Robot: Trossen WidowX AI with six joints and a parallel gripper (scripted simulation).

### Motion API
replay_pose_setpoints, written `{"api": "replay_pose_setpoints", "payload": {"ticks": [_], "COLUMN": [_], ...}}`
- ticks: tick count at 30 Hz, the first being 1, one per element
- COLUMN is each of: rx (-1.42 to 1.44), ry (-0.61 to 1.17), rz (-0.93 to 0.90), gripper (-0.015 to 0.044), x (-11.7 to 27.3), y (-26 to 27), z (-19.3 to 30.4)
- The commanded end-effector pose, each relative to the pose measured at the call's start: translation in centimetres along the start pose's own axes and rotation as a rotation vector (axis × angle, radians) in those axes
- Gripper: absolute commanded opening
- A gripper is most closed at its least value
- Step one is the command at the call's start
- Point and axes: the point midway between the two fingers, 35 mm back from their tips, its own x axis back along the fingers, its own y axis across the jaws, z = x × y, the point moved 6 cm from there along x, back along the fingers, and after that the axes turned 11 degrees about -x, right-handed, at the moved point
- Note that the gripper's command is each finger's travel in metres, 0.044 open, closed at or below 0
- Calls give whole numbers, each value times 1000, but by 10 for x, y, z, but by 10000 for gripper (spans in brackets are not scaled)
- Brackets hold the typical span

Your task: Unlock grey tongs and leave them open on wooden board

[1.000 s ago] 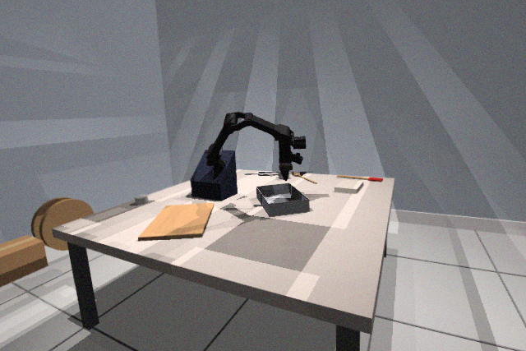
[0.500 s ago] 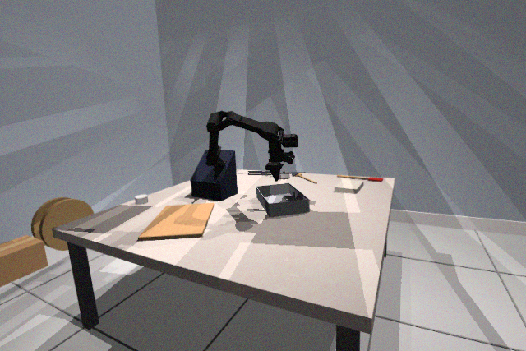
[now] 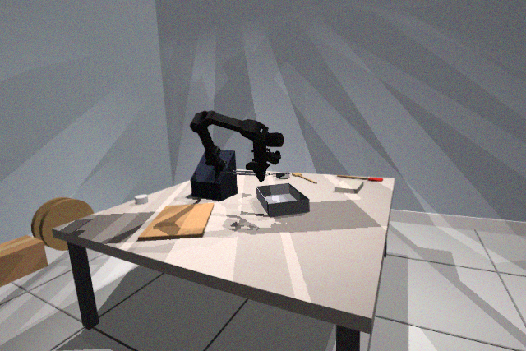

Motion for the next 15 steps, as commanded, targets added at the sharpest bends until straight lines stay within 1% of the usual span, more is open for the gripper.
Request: {"api": "replay_pose_setpoints", "payload": {"ticks": [1, 7, 15], "rx": [-38, -99, -123], "ry": [-3, -2, 5], "rz": [10, 22, 14], "gripper": [-150, -150, -150], "x": [6, 12, 10], "y": [-23, -55, -67], "z": [11, 28, 35]}}
